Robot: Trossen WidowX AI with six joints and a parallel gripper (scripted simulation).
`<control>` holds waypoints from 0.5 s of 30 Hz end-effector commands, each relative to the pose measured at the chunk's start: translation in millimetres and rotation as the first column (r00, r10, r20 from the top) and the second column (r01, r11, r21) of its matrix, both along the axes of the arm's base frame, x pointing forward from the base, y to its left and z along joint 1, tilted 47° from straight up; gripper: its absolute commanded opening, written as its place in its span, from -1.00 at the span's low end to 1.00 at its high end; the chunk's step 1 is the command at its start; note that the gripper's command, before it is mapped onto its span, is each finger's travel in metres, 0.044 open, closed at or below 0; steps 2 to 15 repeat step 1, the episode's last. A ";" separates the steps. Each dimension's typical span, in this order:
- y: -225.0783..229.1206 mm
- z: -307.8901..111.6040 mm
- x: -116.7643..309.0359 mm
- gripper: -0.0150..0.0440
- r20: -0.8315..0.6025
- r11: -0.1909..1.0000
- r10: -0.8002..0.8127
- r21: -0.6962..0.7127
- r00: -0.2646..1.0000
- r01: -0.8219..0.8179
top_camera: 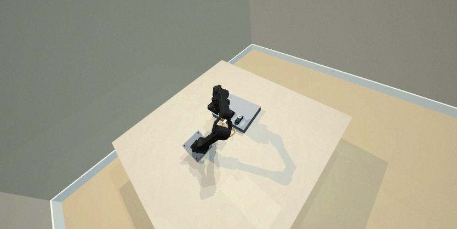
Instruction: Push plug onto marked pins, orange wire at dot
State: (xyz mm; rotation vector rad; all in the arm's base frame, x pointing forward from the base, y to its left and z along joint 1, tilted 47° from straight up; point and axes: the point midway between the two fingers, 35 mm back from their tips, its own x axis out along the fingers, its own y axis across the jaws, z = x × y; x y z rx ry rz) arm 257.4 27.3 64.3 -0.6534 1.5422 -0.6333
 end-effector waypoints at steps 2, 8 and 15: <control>0.2 0.1 -0.5 1.00 0.000 1.000 -0.005 0.001 1.000 0.005; 0.2 0.1 -0.5 1.00 0.000 1.000 -0.005 0.001 1.000 0.005; 0.2 0.1 -0.5 1.00 0.000 1.000 -0.005 0.001 1.000 0.005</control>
